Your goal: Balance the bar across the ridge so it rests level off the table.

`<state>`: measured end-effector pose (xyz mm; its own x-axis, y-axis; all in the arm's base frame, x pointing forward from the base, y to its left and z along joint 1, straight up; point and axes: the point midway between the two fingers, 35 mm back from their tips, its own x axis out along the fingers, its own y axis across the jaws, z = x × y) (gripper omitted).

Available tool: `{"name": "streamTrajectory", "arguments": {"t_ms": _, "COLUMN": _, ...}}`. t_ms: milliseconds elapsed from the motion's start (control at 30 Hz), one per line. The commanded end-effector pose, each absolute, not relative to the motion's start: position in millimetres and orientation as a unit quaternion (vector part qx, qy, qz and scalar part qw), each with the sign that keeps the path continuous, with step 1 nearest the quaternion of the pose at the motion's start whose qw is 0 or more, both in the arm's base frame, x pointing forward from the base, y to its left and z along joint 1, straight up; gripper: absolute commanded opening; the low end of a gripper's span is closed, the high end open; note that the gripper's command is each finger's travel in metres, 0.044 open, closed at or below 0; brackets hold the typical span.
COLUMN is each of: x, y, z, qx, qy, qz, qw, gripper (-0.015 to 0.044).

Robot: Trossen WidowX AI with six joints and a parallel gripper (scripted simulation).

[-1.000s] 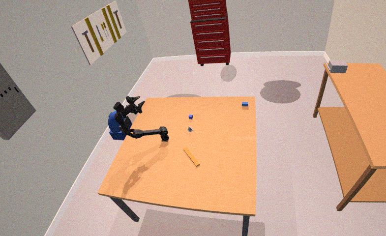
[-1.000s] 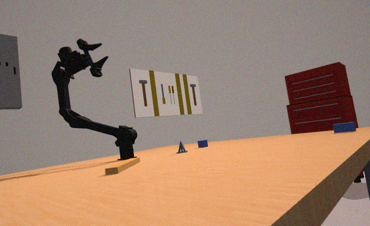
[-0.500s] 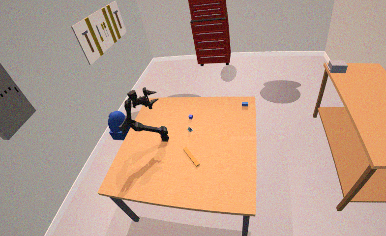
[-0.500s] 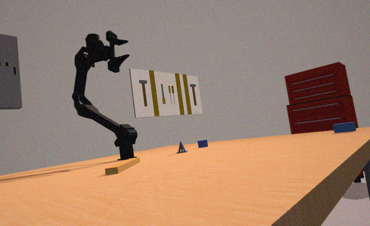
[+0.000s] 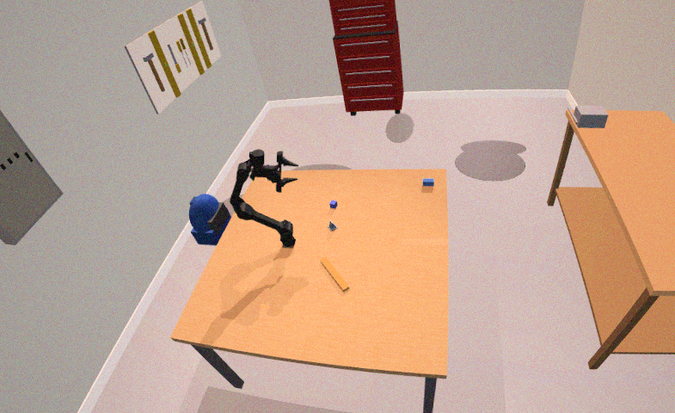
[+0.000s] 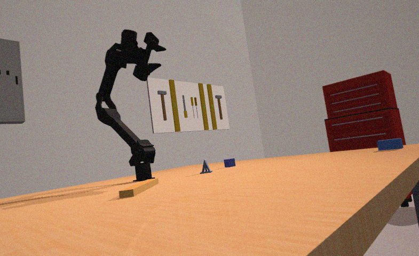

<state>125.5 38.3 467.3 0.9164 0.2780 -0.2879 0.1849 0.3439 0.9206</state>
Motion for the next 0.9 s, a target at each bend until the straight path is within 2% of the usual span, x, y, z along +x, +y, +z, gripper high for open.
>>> {"name": "streamTrajectory", "arguments": {"t_ms": 0, "x": 154.4, "y": 36.9, "z": 452.9, "qx": 0.543, "qy": 0.218, "qz": -0.011, "qw": 0.811, "gripper": 0.0315}}
{"name": "streamTrajectory", "arguments": {"t_ms": 467, "x": 233.0, "y": 12.3, "z": 395.3, "qx": 0.455, "qy": 0.288, "qz": -0.126, "qw": 0.833, "gripper": 0.0315}}
{"name": "streamTrajectory", "arguments": {"t_ms": 867, "x": 280.7, "y": -27.7, "z": 333.5, "qx": 0.388, "qy": 0.365, "qz": -0.206, "qw": 0.821, "gripper": 0.0315}}
